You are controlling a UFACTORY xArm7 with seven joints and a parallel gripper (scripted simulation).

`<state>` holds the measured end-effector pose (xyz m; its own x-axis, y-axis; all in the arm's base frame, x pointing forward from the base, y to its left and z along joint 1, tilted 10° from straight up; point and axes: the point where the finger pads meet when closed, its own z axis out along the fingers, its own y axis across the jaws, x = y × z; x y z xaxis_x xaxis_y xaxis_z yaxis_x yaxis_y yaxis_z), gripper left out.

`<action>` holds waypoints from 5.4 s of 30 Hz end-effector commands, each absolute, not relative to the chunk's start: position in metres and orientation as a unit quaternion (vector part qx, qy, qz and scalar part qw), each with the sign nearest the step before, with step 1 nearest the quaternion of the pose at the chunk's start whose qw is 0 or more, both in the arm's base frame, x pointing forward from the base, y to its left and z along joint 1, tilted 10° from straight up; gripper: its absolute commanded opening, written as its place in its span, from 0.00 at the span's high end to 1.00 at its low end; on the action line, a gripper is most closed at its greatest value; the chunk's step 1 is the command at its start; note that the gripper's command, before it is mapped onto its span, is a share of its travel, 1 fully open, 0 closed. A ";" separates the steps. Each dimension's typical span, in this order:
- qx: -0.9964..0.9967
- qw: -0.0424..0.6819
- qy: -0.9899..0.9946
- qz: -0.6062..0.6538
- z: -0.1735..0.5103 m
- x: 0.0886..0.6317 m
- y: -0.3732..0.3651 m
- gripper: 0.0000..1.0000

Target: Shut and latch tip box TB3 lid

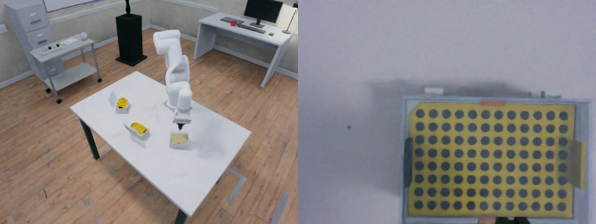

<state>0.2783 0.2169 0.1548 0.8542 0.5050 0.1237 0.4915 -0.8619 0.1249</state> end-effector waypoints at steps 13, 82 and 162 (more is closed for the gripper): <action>0.962 0.043 0.259 0.078 0.137 0.283 0.217 1.00; 0.962 0.043 0.259 0.078 0.118 0.286 0.216 1.00; 0.962 0.043 0.259 0.078 0.166 0.278 0.219 1.00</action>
<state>0.2766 0.2173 0.1645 0.8542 0.5050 0.1235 0.4915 -0.8619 0.1250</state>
